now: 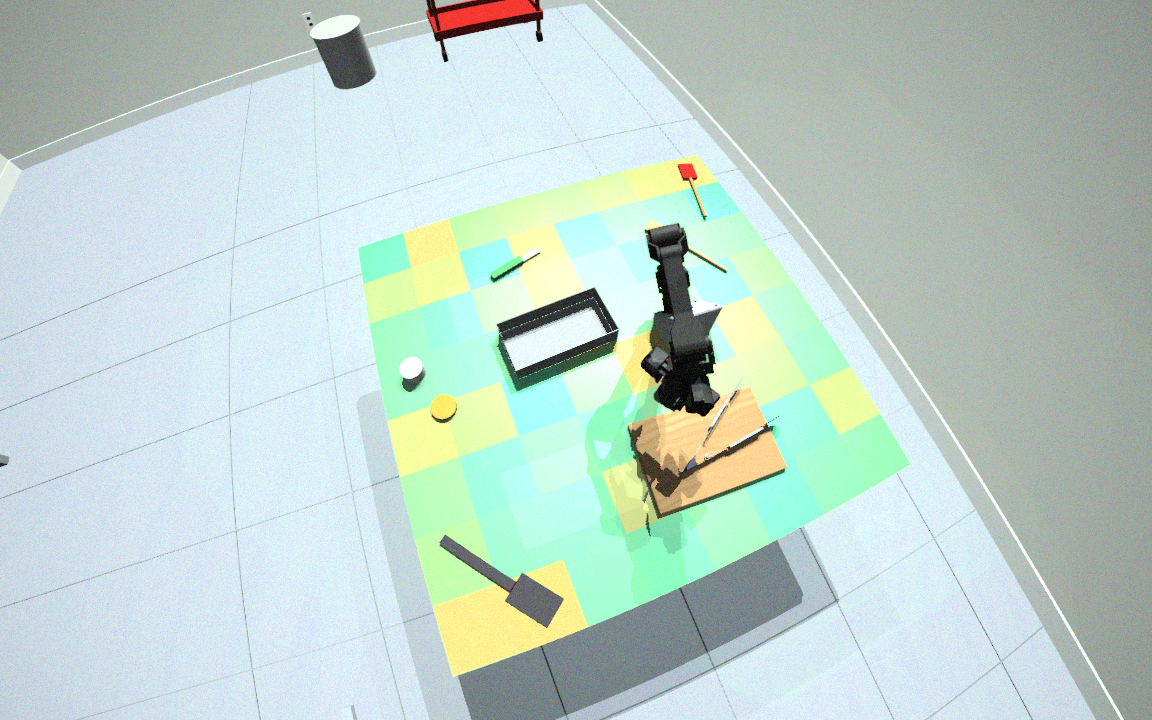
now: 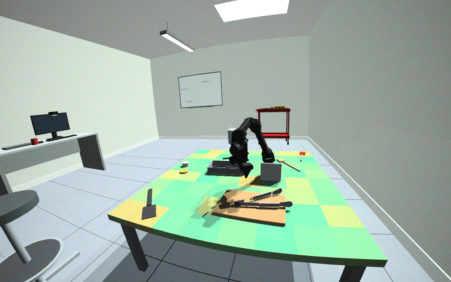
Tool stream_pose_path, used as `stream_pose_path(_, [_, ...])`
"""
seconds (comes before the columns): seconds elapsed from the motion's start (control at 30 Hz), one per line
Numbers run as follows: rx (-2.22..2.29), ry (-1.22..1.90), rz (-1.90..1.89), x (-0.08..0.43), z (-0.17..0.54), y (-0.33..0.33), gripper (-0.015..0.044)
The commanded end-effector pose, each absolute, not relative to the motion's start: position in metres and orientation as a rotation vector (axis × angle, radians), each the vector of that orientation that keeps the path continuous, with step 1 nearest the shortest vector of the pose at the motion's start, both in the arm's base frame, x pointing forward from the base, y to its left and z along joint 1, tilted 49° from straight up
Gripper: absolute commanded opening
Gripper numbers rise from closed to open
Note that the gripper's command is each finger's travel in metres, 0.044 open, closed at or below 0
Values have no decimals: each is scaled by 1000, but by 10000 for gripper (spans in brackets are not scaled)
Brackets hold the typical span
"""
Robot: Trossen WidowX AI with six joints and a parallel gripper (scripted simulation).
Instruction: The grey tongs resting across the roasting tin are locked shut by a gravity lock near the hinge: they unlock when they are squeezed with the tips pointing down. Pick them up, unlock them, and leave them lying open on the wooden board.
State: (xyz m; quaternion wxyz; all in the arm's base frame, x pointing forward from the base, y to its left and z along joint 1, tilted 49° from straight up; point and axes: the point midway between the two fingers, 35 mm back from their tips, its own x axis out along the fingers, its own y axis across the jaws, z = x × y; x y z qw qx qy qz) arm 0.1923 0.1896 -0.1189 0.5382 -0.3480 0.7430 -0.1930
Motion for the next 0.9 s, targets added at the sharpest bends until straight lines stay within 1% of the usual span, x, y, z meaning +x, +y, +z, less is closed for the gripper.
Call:
stream_pose_path(0.0, [-801, 1760, -447, 197, -98, 213, 440])
stream_pose_path(0.87, [-797, 1760, -447, 198, -92, 219, 440])
